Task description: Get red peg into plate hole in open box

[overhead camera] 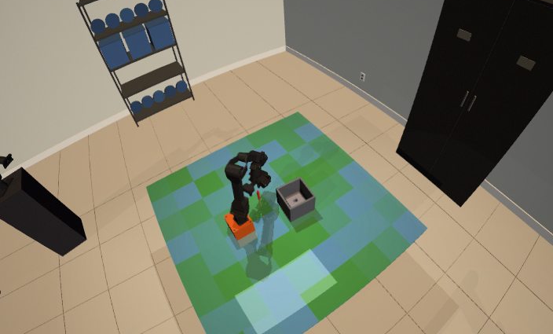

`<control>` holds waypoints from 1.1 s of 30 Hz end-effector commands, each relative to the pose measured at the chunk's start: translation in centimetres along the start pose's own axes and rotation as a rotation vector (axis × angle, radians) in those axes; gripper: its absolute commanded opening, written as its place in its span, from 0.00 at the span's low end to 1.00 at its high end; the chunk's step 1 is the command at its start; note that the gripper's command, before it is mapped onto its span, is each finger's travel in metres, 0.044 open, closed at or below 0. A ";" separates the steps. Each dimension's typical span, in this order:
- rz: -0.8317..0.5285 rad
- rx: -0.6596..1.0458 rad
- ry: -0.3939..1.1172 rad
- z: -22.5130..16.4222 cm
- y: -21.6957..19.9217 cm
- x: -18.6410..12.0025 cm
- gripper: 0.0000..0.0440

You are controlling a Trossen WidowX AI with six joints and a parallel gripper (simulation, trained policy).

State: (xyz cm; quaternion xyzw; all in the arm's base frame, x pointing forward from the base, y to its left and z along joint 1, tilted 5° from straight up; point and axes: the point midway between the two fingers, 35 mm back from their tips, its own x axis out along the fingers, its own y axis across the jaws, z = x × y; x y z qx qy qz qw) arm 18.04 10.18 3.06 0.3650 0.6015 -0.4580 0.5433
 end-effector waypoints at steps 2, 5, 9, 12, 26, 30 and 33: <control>0.001 0.037 -0.006 0.5 0.0 1.6 0.88; 0.007 0.058 -0.008 0.7 0.1 2.4 0.88; 0.013 0.080 -0.011 1.0 0.3 3.3 0.85; 0.016 0.086 -0.011 1.0 0.5 3.8 0.76; 0.035 0.033 0.012 0.8 1.8 5.2 0.13; 0.046 0.024 0.024 0.7 1.9 5.2 0.03; 0.069 0.036 0.028 0.8 2.2 4.7 0.04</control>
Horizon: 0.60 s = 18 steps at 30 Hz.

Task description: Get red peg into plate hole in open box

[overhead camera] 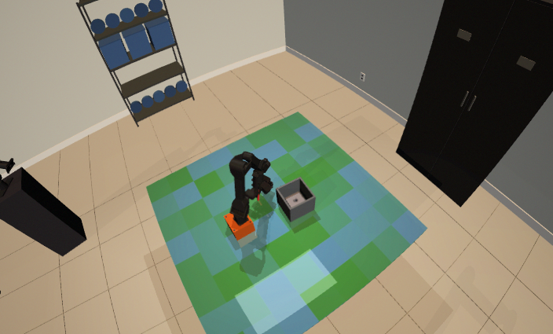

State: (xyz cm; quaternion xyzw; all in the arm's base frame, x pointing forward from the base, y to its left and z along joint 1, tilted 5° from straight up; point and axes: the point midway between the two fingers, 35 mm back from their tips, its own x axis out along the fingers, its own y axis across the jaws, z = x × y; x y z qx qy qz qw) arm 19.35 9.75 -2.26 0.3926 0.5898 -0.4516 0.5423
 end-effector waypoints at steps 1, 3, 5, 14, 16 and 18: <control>0.027 0.006 0.011 0.0 0.3 -0.6 0.03; 0.038 0.016 0.016 0.0 0.4 -1.0 0.02; 0.051 0.026 0.023 0.0 0.6 -1.4 0.01; 0.128 0.065 0.050 0.1 1.5 -3.8 0.00; 0.147 0.071 0.056 0.2 1.7 -4.4 0.00; 0.167 0.076 0.061 0.3 2.0 -5.1 0.00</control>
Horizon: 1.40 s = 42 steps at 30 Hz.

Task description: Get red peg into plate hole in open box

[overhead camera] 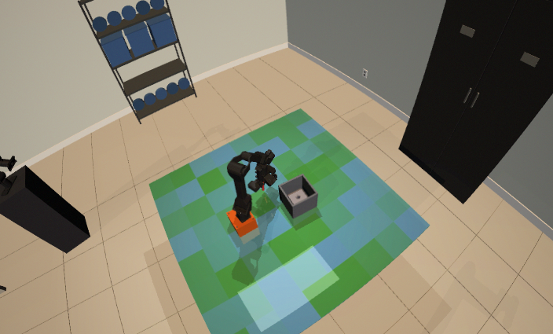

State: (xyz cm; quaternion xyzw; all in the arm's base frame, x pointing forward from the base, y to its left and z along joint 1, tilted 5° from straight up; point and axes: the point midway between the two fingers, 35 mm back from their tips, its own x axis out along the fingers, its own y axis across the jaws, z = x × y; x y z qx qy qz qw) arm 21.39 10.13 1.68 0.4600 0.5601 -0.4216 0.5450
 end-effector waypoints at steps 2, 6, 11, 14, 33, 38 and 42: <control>0.049 0.018 0.017 0.0 0.9 -1.5 0.00; 0.090 0.019 0.024 0.2 1.6 -3.0 0.00; 0.137 0.015 0.025 0.7 2.6 -5.0 0.00; 0.162 0.010 0.018 1.2 3.1 -6.3 0.00; 0.215 0.017 -0.079 7.1 4.3 -13.0 0.00; 0.201 0.030 -0.102 8.9 4.2 -13.4 0.00; 0.186 0.039 -0.115 10.1 4.0 -13.5 0.00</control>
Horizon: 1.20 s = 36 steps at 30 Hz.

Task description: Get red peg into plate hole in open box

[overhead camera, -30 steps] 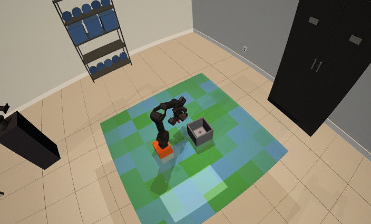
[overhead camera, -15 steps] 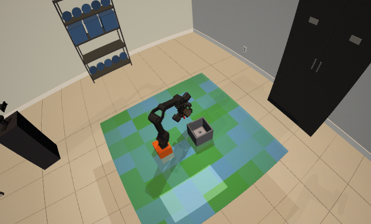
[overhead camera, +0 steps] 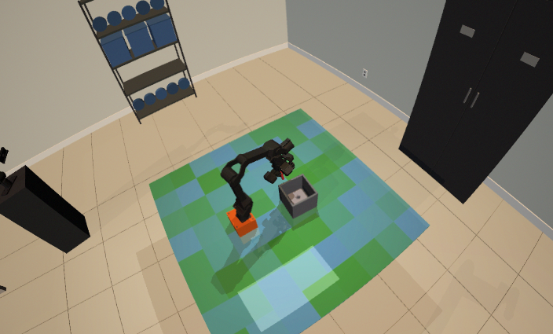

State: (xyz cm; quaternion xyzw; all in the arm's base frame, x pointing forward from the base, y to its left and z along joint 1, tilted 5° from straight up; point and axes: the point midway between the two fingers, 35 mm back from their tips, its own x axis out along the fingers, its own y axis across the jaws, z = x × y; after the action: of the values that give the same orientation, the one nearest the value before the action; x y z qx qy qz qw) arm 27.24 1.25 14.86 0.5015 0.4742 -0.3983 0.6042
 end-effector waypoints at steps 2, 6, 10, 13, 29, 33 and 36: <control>-0.023 0.003 -0.016 1.4 -0.1 0.2 0.00; -0.038 0.007 -0.023 2.5 -0.1 0.3 0.00; -0.051 0.010 -0.026 3.6 -0.1 0.6 0.00; -0.061 0.011 -0.026 4.3 -0.1 0.8 0.00; -0.109 0.012 -0.017 7.7 -0.4 3.4 0.00; -0.115 0.015 -0.012 8.3 -0.5 4.4 0.00; -0.116 0.016 -0.007 8.6 -0.5 5.2 0.00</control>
State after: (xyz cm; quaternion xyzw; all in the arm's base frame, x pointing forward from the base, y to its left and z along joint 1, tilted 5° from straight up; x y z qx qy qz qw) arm 29.38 -7.10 10.96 0.4771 0.4917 -0.4393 0.5811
